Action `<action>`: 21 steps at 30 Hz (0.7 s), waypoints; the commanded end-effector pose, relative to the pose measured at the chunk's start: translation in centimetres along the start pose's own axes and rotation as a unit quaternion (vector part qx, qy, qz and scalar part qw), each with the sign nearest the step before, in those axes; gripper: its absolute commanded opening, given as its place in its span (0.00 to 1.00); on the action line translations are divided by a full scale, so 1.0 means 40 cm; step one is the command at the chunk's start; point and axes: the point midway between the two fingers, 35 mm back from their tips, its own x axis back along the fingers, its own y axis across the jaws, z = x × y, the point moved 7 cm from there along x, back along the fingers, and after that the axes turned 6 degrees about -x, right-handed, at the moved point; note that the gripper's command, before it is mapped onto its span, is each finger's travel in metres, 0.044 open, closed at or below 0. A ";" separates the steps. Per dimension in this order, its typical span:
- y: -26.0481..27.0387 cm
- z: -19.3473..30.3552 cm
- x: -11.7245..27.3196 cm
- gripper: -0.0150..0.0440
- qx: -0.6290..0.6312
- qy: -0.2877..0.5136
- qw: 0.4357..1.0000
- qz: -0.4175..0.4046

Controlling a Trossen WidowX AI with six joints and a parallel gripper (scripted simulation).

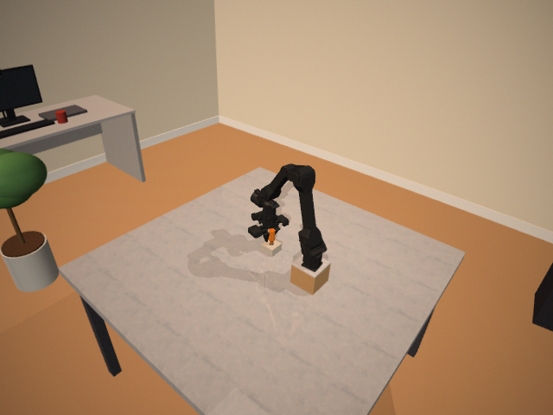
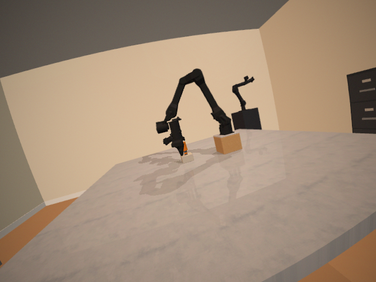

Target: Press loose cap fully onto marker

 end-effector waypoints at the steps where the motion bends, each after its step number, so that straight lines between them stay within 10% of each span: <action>1: 0.000 -0.002 -0.009 0.25 0.000 0.002 1.000 0.000; 21: 0.000 0.000 0.000 1.00 0.000 0.000 1.000 0.000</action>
